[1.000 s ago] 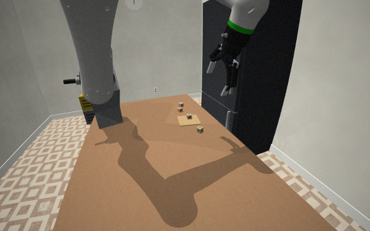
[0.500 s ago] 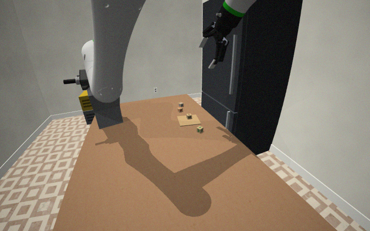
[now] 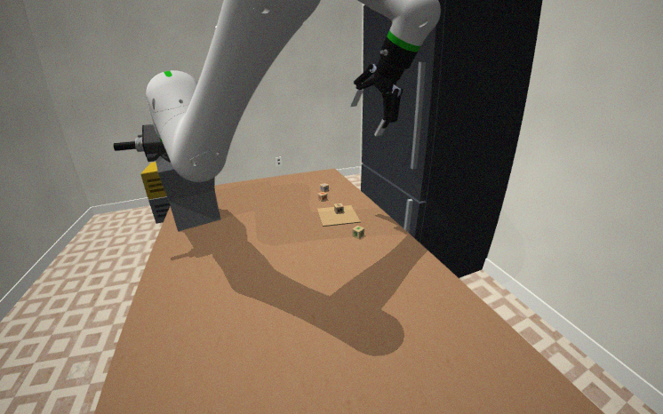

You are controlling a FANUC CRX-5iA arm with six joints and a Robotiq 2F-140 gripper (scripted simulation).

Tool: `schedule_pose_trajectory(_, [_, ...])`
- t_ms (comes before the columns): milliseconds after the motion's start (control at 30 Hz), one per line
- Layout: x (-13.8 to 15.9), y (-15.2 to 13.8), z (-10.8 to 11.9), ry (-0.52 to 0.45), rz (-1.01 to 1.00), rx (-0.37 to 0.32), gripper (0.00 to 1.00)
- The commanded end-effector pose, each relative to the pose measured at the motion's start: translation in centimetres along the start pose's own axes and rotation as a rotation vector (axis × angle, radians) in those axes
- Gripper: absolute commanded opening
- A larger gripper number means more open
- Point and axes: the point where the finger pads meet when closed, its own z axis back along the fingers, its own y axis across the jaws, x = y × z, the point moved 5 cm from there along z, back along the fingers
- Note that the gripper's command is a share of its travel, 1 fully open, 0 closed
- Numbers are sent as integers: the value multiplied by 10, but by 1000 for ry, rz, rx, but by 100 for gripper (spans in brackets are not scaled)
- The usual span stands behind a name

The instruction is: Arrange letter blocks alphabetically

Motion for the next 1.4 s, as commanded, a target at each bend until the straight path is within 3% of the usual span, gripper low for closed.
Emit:
schedule_pose_trajectory(0, [-25, 9, -50, 3, 96, 101, 100])
schedule_pose_trajectory(100, [-36, 11, -76, -1, 164, 148, 100])
schedule_pose_trajectory(167, [-36, 11, -76, -1, 164, 148, 100])
schedule_pose_trajectory(200, [-45, 11, -101, -6, 234, 189, 100])
schedule_pose_trajectory(667, [-72, -8, -211, -32, 596, 313, 100])
schedule_pose_trajectory(733, [-72, -8, -211, -32, 596, 313, 100])
schedule_pose_trajectory(767, [-74, -17, -235, -38, 680, 326, 100])
schedule_pose_trajectory(1233, [-61, -73, -345, -63, 1078, 316, 100])
schedule_pose_trajectory(1300, [-61, -73, -345, -63, 1078, 316, 100])
schedule_pose_trajectory(1367, [-52, -89, -371, -68, 1170, 298, 100])
